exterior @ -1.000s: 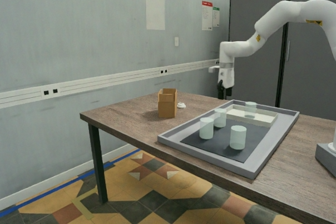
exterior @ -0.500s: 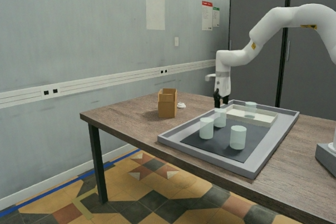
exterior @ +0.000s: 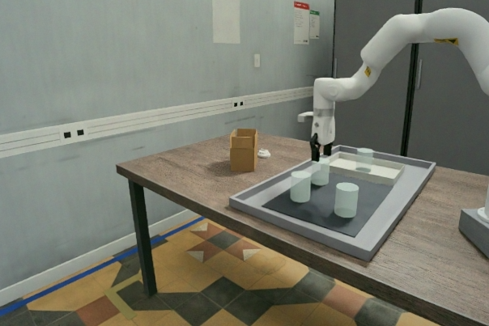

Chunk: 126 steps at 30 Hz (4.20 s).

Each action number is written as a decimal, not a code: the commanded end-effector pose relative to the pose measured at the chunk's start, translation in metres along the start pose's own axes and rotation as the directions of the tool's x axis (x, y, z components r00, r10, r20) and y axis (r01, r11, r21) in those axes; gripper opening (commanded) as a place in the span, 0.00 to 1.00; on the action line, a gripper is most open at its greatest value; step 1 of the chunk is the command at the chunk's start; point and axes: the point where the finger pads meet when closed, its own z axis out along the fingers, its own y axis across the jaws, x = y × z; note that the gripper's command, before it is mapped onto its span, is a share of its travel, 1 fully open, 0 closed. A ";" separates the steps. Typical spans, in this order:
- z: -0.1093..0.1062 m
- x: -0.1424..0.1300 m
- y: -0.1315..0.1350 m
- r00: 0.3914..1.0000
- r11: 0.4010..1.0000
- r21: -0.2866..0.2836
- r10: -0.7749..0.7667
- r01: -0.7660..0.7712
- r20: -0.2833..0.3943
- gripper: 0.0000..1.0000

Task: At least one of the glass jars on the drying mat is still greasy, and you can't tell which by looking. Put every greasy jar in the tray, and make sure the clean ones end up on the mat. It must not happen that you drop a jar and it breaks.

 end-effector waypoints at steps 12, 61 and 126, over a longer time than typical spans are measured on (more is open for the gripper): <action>0.026 0.001 0.000 1.000 1.000 0.000 0.000 0.000 -0.004 1.00; 0.044 0.001 0.000 1.000 1.000 0.000 0.000 0.000 -0.004 0.89; 0.044 0.001 0.000 1.000 1.000 0.000 0.000 0.000 -0.004 0.77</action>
